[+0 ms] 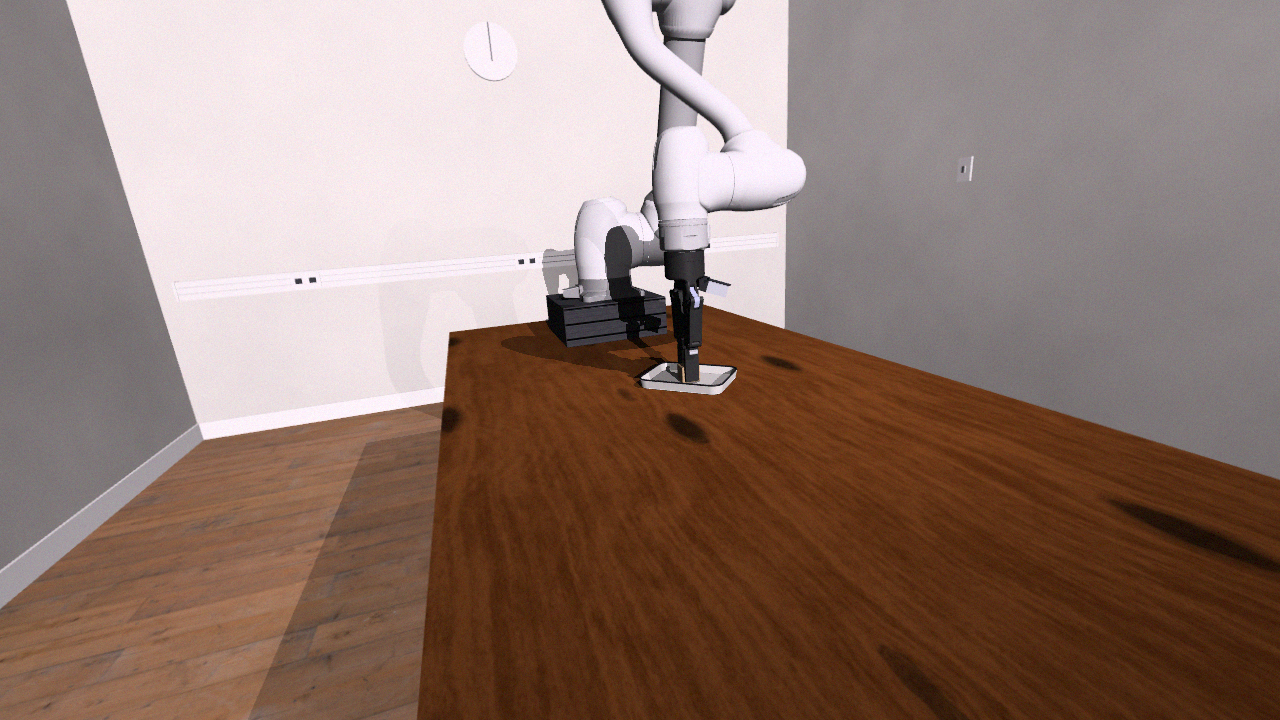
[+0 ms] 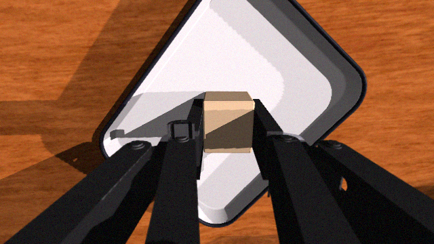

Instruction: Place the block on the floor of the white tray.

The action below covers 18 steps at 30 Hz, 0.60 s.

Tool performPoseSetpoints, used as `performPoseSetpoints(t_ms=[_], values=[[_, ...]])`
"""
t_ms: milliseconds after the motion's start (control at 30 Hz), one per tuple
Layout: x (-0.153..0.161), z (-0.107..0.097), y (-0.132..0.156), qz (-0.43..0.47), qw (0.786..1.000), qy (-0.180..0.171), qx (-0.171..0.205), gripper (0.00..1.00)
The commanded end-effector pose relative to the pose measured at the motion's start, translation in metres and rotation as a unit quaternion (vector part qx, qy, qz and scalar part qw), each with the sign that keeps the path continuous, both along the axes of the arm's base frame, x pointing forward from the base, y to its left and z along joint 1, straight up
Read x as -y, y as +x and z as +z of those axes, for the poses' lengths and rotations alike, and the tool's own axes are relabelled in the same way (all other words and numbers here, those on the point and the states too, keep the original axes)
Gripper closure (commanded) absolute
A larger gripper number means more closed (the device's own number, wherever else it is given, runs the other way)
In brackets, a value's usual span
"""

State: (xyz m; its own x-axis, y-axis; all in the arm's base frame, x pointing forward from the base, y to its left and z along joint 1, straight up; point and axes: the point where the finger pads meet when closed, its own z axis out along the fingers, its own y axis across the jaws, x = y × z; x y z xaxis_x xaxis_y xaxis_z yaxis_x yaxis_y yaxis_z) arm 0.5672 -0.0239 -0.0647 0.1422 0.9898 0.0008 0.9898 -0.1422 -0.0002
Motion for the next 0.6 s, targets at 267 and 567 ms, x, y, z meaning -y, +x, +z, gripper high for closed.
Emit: performPoseSetpoints(t_ms=[267, 567], values=[[0.0000, 0.0003, 0.0004, 0.000, 1.000, 0.000, 0.001, 0.90], [0.0000, 0.0003, 0.0004, 0.000, 1.000, 0.000, 0.001, 0.61]])
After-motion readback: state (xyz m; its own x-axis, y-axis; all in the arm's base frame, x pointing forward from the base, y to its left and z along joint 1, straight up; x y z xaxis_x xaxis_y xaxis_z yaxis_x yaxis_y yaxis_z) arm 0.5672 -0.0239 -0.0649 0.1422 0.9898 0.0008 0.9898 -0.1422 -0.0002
